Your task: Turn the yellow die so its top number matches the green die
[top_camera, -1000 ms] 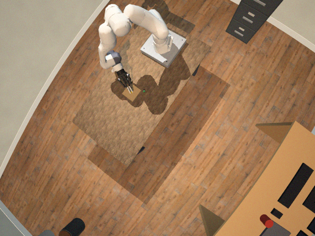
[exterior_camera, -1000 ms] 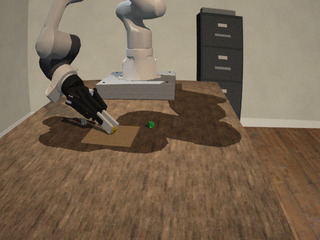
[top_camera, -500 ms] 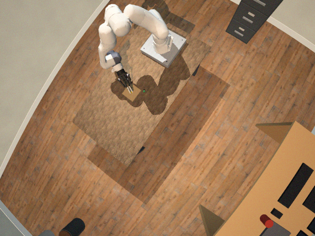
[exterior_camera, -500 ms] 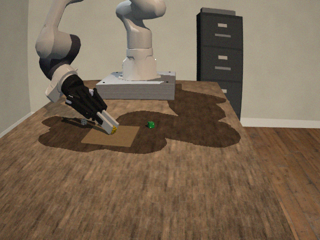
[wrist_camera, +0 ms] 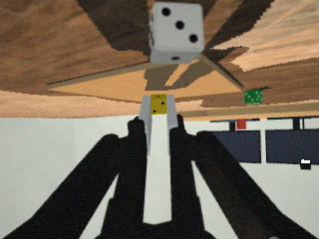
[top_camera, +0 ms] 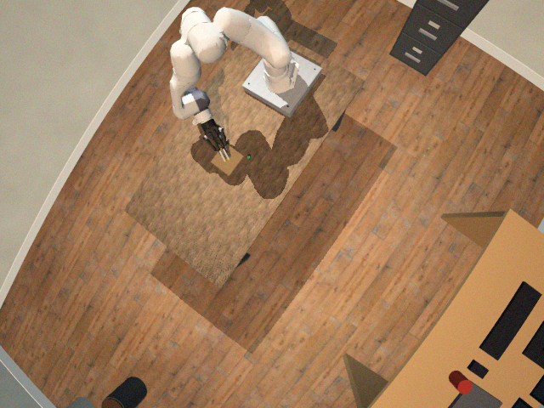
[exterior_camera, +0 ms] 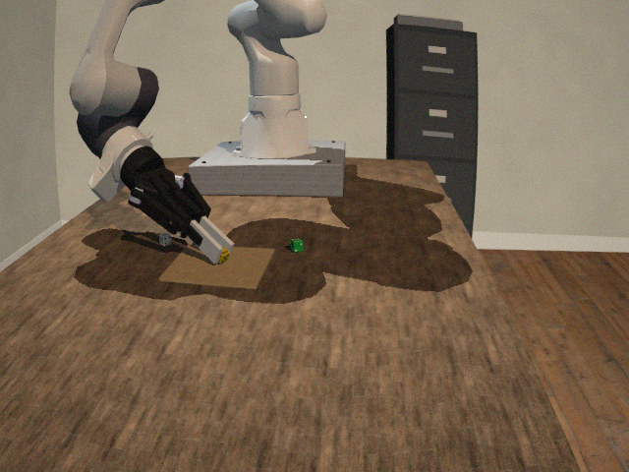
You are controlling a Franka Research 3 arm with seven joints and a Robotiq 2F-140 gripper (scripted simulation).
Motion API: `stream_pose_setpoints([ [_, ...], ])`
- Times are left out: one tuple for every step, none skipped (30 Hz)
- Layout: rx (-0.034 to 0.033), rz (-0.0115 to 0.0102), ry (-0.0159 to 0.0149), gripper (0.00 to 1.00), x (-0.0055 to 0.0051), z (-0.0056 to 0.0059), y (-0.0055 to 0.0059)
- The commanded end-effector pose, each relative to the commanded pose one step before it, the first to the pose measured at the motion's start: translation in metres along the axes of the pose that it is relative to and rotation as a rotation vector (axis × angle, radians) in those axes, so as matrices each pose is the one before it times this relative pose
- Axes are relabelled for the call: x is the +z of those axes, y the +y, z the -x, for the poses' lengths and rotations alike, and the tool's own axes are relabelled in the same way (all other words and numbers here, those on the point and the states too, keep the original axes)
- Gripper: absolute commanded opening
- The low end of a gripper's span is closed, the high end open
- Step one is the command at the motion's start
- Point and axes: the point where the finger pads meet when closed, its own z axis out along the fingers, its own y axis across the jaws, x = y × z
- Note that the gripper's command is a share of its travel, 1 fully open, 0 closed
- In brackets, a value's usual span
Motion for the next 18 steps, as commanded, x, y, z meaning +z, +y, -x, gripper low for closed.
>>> stream_pose_setpoints([
  [-0.00285,-0.00446,0.00077,0.09,-0.00022,-0.00054,-0.00185],
  [0.00000,0.00000,0.00000,0.09,0.00000,0.00000,0.00000],
  [0.00000,0.00000,0.00000,0.09,0.00000,0.00000,0.00000],
  [0.00000,0.00000,0.00000,0.11,0.00000,0.00000,0.00000],
  [0.00000,0.00000,0.00000,0.11,0.00000,0.00000,0.00000],
  [0.00000,0.00000,0.00000,0.11,0.00000,0.00000,0.00000],
  [0.00000,0.00000,0.00000,0.14,0.00000,0.00000,0.00000],
  [0.00000,0.00000,0.00000,0.14,0.00000,0.00000,0.00000],
  [0.00000,0.00000,0.00000,0.14,0.00000,0.00000,0.00000],
  [0.00000,0.00000,0.00000,0.16,0.00000,0.00000,0.00000],
  [0.00000,0.00000,0.00000,0.16,0.00000,0.00000,0.00000],
  [0.00000,0.00000,0.00000,0.16,0.00000,0.00000,0.00000],
  [0.00000,0.00000,0.00000,0.16,0.00000,0.00000,0.00000],
  [0.00000,0.00000,0.00000,0.16,0.00000,0.00000,0.00000],
  [0.00000,0.00000,0.00000,0.19,0.00000,0.00000,0.00000],
  [0.00000,0.00000,0.00000,0.19,0.00000,0.00000,0.00000],
  [0.00000,0.00000,0.00000,0.19,0.00000,0.00000,0.00000],
  [0.00000,0.00000,0.00000,0.19,0.00000,0.00000,0.00000],
])
